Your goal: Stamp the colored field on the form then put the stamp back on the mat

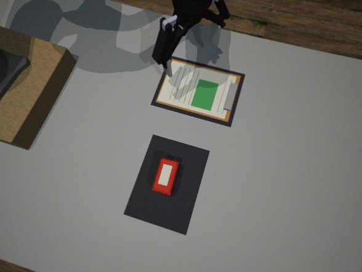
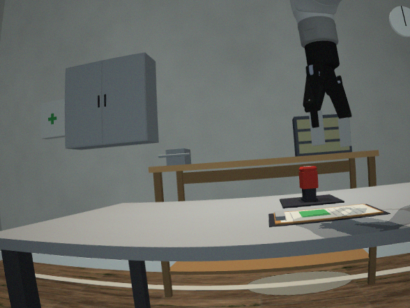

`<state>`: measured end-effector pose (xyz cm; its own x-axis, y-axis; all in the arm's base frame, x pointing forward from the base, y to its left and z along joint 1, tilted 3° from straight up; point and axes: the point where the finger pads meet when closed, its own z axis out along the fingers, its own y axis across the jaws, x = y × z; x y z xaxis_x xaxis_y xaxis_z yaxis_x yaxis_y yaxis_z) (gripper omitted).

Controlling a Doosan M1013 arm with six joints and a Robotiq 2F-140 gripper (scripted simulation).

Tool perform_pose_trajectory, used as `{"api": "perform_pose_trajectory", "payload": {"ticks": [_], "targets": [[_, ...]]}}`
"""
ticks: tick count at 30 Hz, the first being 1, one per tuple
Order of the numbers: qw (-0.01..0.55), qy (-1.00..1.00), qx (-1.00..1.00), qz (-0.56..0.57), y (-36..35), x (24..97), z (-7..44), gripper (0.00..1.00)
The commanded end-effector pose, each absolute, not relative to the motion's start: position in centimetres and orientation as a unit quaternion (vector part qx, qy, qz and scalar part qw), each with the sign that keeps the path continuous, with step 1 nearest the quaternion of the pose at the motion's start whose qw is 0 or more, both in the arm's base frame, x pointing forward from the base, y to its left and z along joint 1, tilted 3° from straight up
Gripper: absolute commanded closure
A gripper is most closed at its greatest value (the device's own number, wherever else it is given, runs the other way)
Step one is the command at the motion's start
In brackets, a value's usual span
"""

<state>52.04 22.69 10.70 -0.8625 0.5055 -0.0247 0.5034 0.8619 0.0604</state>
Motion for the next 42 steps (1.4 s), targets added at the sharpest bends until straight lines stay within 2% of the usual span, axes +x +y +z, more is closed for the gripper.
{"api": "perform_pose_trajectory", "payload": {"ticks": [1,7,16,17,29,42], "targets": [[0.02,0.919,0.393,0.023,22.6,51.9,13.7,0.0],[0.013,0.84,0.542,0.032,22.5,51.6,16.7,0.0],[0.014,0.754,0.656,0.025,22.5,51.5,17.0,0.0],[0.014,0.754,0.656,0.025,22.5,51.5,17.0,0.5],[0.015,0.754,0.656,0.025,17.9,52.5,16.2,0.5],[0.015,0.754,0.656,0.025,0.6,55.9,13.2,0.5]]}}
